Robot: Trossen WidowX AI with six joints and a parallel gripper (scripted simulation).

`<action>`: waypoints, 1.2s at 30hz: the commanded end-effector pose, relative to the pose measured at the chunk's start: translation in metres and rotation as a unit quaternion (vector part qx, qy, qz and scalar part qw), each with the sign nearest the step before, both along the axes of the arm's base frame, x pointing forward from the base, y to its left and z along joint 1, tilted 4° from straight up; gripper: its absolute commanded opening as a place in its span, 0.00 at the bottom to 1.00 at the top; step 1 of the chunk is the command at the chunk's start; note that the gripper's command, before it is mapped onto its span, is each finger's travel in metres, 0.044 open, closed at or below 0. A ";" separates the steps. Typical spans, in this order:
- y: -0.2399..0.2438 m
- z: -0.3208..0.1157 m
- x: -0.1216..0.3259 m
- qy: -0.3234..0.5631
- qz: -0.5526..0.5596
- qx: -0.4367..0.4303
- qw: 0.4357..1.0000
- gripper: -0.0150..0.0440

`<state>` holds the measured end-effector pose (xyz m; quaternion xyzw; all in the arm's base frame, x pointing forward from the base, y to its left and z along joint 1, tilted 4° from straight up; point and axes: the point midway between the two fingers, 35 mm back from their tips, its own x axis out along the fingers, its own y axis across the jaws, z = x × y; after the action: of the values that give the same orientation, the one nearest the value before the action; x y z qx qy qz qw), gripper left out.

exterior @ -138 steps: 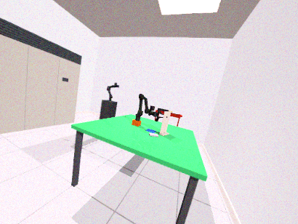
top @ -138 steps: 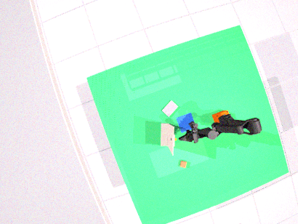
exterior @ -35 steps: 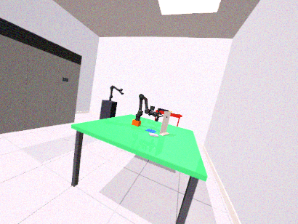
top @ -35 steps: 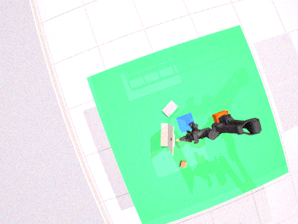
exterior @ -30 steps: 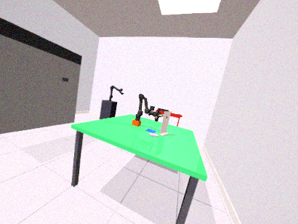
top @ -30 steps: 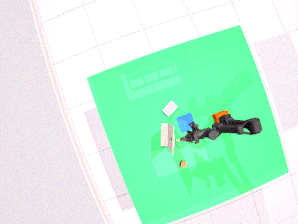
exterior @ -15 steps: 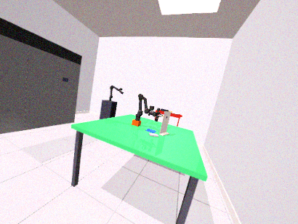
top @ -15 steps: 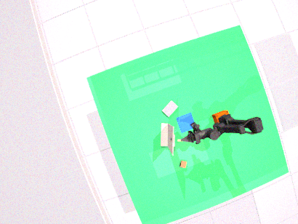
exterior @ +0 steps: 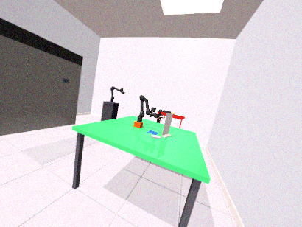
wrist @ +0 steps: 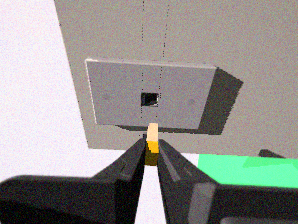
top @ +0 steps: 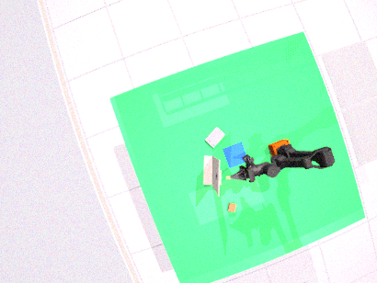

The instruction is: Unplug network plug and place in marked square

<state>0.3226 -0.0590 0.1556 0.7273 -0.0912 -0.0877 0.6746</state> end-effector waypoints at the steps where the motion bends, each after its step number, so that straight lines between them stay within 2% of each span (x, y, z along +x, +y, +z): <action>1: 0.001 -0.001 -0.003 0.002 -0.002 -0.001 1.000 0.25; 36: 0.011 0.000 -0.015 0.002 -0.002 0.000 1.000 0.25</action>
<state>0.3103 -0.0482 0.1559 0.7271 -0.0905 -0.0884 0.6747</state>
